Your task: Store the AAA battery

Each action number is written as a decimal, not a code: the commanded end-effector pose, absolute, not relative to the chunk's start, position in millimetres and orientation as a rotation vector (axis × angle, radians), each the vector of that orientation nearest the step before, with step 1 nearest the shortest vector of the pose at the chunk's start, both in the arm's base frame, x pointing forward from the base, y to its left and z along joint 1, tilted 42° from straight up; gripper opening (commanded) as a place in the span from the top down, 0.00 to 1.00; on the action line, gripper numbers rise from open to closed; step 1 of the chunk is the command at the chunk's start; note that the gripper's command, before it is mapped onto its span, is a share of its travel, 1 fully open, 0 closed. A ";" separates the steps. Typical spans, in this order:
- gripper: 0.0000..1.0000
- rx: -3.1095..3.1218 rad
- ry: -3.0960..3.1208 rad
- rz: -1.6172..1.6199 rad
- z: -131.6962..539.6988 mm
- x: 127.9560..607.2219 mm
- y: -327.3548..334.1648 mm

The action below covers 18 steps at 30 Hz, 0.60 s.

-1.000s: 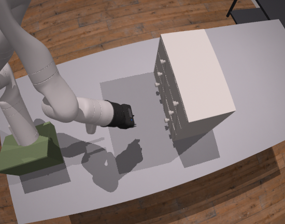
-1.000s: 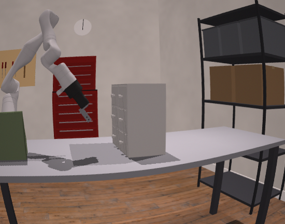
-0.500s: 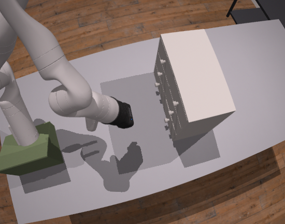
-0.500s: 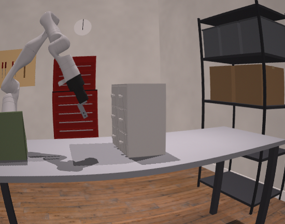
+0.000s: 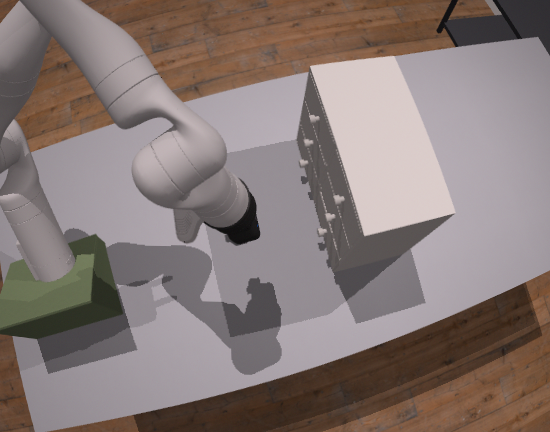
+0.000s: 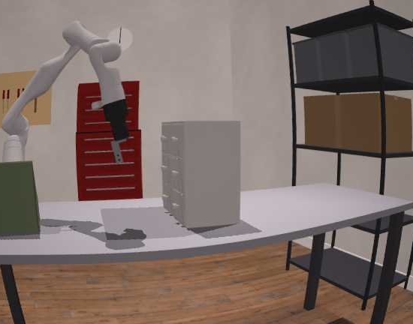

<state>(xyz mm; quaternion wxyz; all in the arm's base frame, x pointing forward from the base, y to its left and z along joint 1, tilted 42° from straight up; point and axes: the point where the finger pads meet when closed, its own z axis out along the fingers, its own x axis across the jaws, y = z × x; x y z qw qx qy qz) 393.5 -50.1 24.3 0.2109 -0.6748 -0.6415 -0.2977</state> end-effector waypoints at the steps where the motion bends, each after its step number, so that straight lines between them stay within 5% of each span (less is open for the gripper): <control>1: 0.33 -1.842 -1.807 -0.795 26.4 399.2 -50.8; 18: 0.33 -1.739 -1.815 -0.629 36.8 391.4 -60.3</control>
